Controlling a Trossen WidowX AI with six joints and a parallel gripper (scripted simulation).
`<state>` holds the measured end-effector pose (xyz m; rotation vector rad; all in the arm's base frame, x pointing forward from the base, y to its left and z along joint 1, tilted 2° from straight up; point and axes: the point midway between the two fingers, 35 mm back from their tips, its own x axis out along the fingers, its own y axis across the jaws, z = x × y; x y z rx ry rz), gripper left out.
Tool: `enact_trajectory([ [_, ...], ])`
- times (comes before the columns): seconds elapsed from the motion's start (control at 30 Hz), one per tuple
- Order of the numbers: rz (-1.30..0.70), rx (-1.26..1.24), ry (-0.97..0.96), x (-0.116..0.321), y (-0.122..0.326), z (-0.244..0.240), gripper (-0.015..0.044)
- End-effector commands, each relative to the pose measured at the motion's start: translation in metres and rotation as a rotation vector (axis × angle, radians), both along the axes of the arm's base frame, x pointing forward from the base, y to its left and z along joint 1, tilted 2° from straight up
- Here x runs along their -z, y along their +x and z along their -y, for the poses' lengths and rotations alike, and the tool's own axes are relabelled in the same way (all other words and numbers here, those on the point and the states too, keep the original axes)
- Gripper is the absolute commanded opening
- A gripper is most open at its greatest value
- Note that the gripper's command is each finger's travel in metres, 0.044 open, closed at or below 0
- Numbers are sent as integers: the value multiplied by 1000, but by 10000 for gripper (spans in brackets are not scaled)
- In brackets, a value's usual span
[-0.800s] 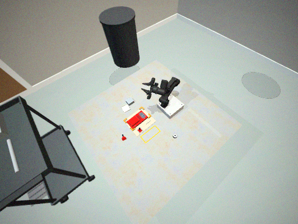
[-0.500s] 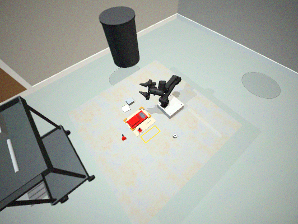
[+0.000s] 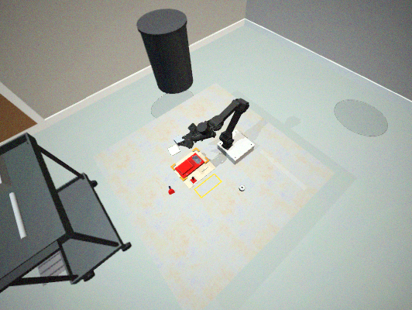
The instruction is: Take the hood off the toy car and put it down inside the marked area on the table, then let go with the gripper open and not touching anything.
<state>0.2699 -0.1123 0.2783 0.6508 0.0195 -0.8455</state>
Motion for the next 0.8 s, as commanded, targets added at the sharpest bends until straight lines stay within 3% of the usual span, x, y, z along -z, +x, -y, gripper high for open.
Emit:
enact_trajectory([
  [0.0, -258, -99, -43, 21, 25, 2, 440],
  [0.43, -1136, -694, 20, 137, 71, 7, 440],
  [0.6, -1326, -986, 152, 179, 67, 5, 440],
  [0.77, -1343, -1027, 173, 184, 66, 5, 440],
])
